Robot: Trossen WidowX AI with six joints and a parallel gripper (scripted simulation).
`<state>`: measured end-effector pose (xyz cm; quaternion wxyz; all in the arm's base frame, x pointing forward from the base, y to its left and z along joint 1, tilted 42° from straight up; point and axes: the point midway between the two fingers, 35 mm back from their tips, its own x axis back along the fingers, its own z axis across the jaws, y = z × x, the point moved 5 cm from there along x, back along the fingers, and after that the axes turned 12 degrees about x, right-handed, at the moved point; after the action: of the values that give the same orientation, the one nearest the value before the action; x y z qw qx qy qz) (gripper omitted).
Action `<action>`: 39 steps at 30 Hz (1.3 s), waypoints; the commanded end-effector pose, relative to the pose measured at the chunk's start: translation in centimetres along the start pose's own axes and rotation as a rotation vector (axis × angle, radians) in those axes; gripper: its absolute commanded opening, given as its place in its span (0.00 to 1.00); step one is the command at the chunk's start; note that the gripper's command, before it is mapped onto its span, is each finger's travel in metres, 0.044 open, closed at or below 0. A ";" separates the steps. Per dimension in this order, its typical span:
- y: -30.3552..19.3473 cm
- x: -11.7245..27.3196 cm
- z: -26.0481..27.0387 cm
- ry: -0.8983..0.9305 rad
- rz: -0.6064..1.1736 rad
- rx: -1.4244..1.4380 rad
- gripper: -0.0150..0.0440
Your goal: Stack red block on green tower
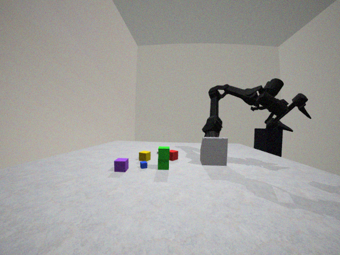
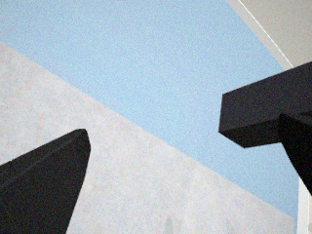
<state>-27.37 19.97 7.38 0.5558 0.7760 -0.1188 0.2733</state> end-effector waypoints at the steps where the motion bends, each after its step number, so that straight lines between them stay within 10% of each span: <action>1: -0.1 0.1 0.0 -0.001 0.001 0.001 0.98; 39: -20.2 24.3 1.7 -0.855 0.605 -1.759 1.00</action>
<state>0.92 29.05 4.33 0.7570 0.1235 -0.6398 -0.0488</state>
